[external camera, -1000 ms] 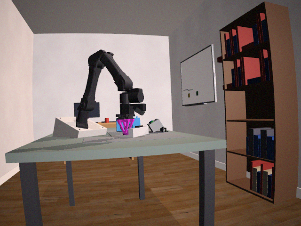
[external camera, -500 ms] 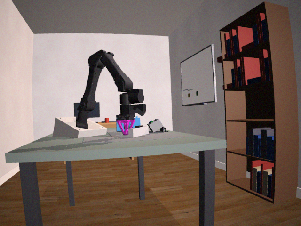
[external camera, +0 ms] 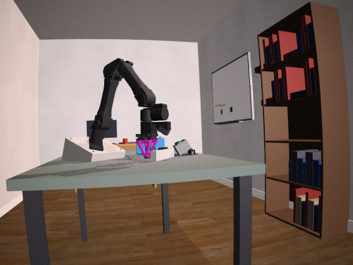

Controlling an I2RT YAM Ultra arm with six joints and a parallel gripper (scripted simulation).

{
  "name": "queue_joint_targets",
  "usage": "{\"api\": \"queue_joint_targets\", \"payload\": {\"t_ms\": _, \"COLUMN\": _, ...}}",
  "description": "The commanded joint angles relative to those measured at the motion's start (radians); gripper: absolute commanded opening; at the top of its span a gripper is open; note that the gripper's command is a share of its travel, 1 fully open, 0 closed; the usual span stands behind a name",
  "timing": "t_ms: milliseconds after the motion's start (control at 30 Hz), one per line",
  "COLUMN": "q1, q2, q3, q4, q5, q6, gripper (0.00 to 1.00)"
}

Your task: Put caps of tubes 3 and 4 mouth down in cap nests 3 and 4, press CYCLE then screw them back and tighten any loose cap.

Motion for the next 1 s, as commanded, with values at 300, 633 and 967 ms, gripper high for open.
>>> {"api": "queue_joint_targets", "payload": {"t_ms": 300, "q1": -0.001, "q2": -0.136, "q3": 0.136, "q4": -0.244, "q5": -0.002, "q6": -0.002, "gripper": 0.47}}
{"api": "queue_joint_targets", "payload": {"t_ms": 633, "q1": -0.002, "q2": -0.183, "q3": 0.247, "q4": -0.401, "q5": -0.002, "q6": -0.003, "gripper": 0.47}}
{"api": "queue_joint_targets", "payload": {"t_ms": 967, "q1": -0.002, "q2": -0.201, "q3": 0.338, "q4": -0.511, "q5": -0.002, "q6": -0.003, "gripper": 0.47}}
